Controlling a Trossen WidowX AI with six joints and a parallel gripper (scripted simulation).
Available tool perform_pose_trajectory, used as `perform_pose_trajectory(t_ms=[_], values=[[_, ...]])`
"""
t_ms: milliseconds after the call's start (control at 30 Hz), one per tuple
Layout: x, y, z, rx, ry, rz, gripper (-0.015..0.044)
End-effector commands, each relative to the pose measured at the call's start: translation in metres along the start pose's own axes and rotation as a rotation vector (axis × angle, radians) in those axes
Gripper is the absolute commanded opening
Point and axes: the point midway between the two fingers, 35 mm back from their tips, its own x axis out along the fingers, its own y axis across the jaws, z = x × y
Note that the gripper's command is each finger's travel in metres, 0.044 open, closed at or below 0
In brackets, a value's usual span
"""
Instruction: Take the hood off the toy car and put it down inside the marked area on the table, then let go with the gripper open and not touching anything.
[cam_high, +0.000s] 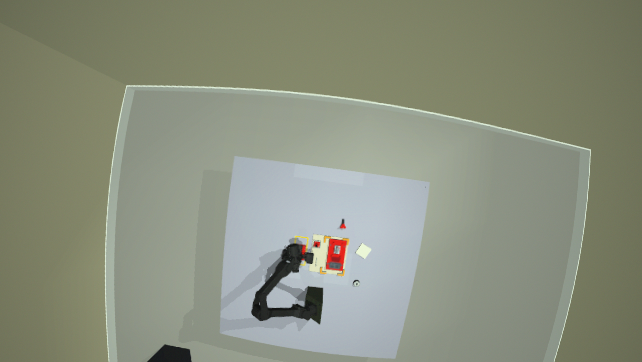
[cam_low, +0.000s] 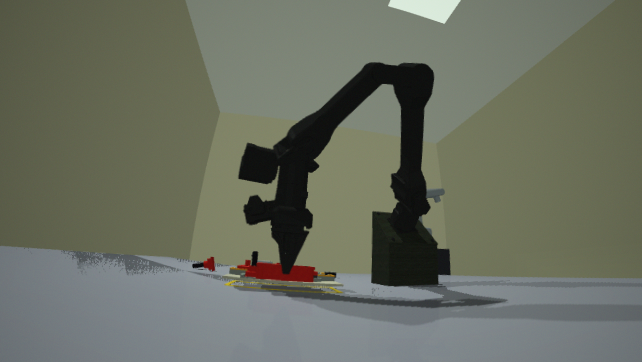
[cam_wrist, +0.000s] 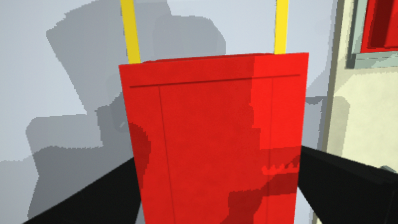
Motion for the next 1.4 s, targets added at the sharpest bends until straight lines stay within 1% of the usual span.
perform_pose_trajectory(t_ms=[0, 833, 1367], values=[[0.002, -0.001, 0.0, 0.003, 0.0, -0.004, 0.0], [0.014, -0.001, 0.0, 0.003, 0.0, -0.004, 0.0], [0.013, 0.0, 0.0, 0.0, 0.0, 0.001, 0.042]])
